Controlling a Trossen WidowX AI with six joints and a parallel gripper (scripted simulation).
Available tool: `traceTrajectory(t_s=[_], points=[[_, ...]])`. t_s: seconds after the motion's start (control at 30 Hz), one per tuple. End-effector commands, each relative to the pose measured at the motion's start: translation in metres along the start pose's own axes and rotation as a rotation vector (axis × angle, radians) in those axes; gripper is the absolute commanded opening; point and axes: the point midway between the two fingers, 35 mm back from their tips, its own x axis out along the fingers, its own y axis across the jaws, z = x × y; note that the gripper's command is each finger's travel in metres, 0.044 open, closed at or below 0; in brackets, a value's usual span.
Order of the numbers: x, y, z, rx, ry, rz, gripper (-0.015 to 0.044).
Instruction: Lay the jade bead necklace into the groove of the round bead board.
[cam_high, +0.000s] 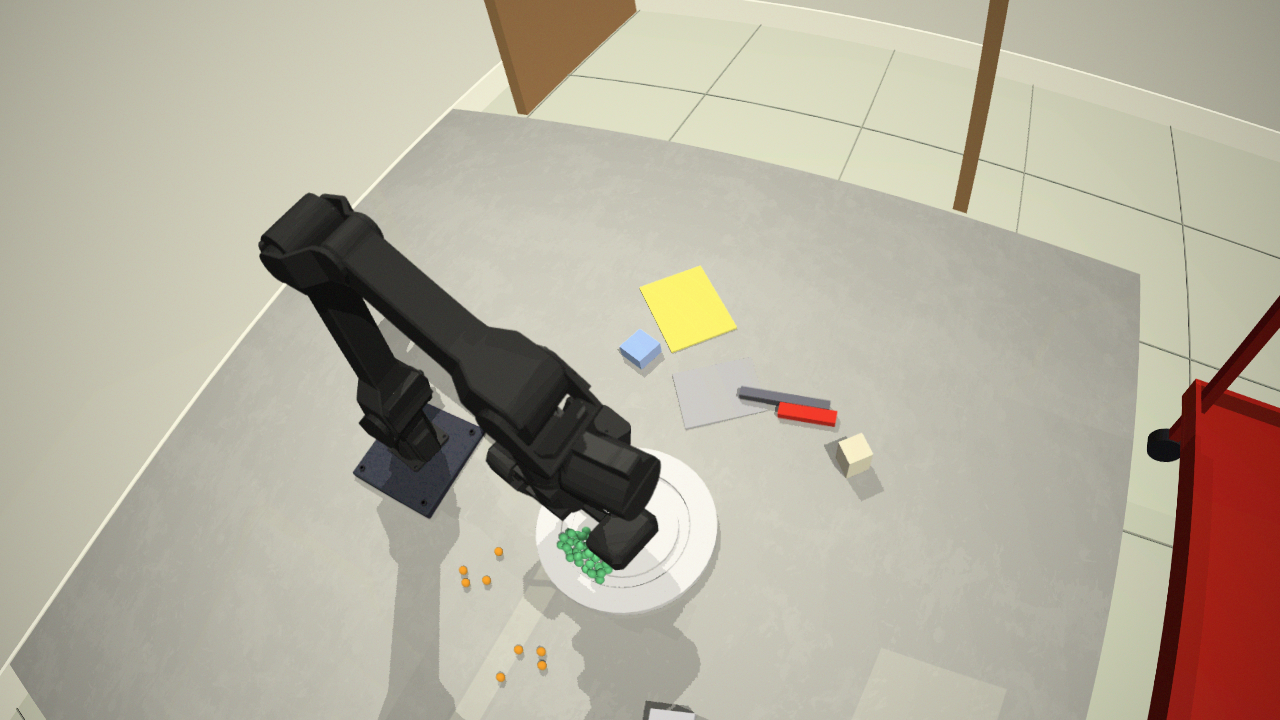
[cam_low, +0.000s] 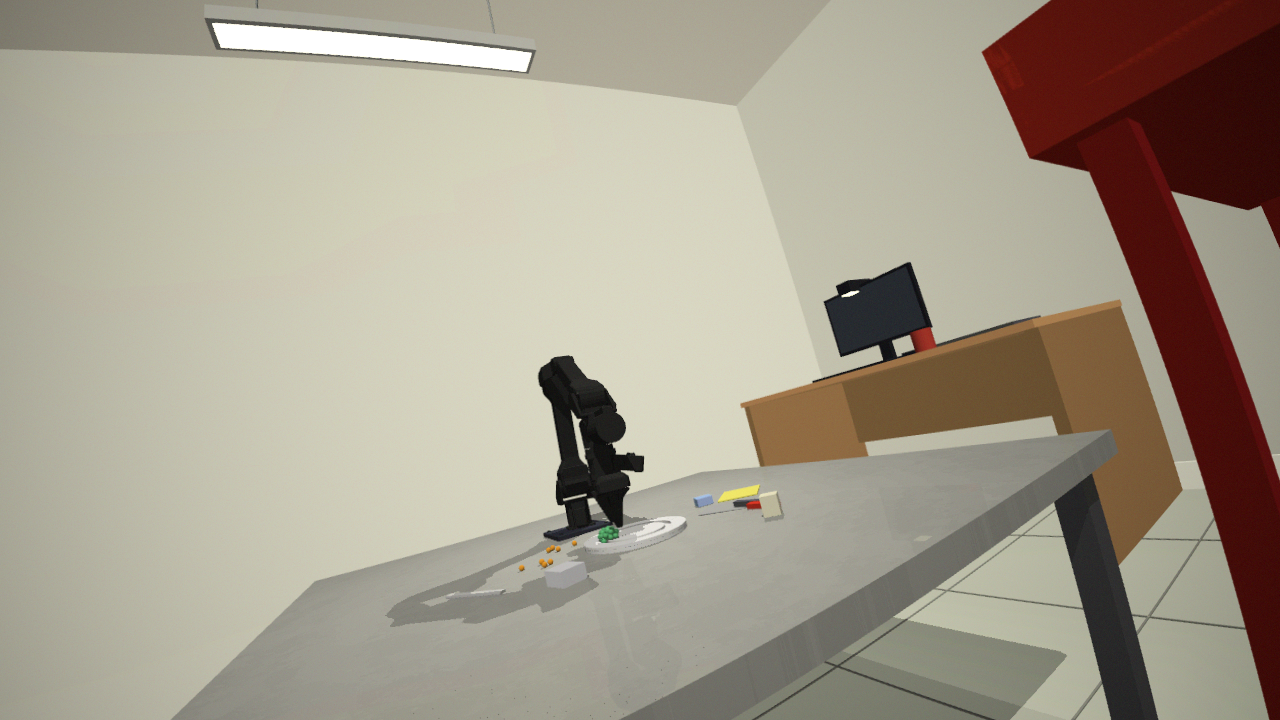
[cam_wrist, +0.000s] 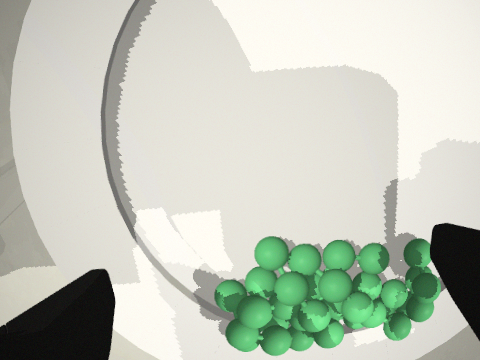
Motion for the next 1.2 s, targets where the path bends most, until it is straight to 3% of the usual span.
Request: traceTrajectory(t_s=[0.0, 0.07, 0.47, 0.57, 1.17], points=[[-0.003, 0.001, -0.001, 0.141, -0.001, 0.001, 0.0361], [-0.006, 0.001, -0.003, 0.344, -0.001, 0.001, 0.031], [-0.026, 0.006, -0.015, 1.56, 0.001, 0.001, 0.031], [-0.03, 0.007, -0.016, 1.74, 0.001, 0.001, 0.031], [-0.031, 0.007, -0.017, 1.811, 0.002, 0.001, 0.031]])
